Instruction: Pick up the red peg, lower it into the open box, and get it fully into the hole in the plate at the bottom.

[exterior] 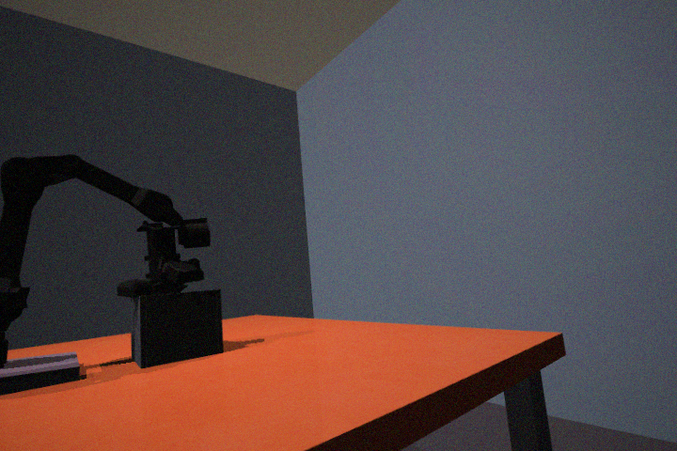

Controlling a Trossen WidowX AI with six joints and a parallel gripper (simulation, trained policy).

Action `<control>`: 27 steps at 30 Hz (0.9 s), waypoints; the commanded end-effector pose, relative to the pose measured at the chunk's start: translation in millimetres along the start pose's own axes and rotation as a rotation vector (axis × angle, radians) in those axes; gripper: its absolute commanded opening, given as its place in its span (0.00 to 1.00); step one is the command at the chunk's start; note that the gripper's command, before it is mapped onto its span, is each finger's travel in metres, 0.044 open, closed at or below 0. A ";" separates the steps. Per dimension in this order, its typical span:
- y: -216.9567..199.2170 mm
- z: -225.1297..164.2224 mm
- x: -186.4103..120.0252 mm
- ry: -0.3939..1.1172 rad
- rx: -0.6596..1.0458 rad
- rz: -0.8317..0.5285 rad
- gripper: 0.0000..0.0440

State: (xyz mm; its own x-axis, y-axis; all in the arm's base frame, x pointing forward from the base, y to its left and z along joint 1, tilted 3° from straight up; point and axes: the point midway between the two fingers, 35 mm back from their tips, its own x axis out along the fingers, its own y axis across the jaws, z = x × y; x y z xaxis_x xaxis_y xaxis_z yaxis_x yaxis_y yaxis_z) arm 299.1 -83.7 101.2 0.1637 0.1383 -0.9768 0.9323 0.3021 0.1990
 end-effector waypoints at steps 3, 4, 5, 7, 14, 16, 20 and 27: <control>-5.9 -0.3 20.1 0.021 -0.048 -0.032 0.17; -6.9 -0.1 21.9 0.022 -0.049 -0.037 0.23; -7.6 -0.1 22.9 0.025 -0.049 -0.041 0.28; -8.9 -0.3 23.7 0.031 -0.045 -0.053 0.34; -9.8 6.1 16.0 0.066 -0.021 -0.042 0.34; -8.7 8.4 13.6 0.071 -0.016 -0.033 0.35; -5.2 12.2 8.8 0.080 -0.011 -0.014 0.35; 4.0 19.8 -1.6 0.085 -0.012 0.034 0.35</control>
State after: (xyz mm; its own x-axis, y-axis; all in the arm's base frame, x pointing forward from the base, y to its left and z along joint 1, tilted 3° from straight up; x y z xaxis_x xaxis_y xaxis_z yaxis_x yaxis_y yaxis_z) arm 300.9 -97.4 106.4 0.1504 0.2004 -0.9681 0.9311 0.3005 0.2068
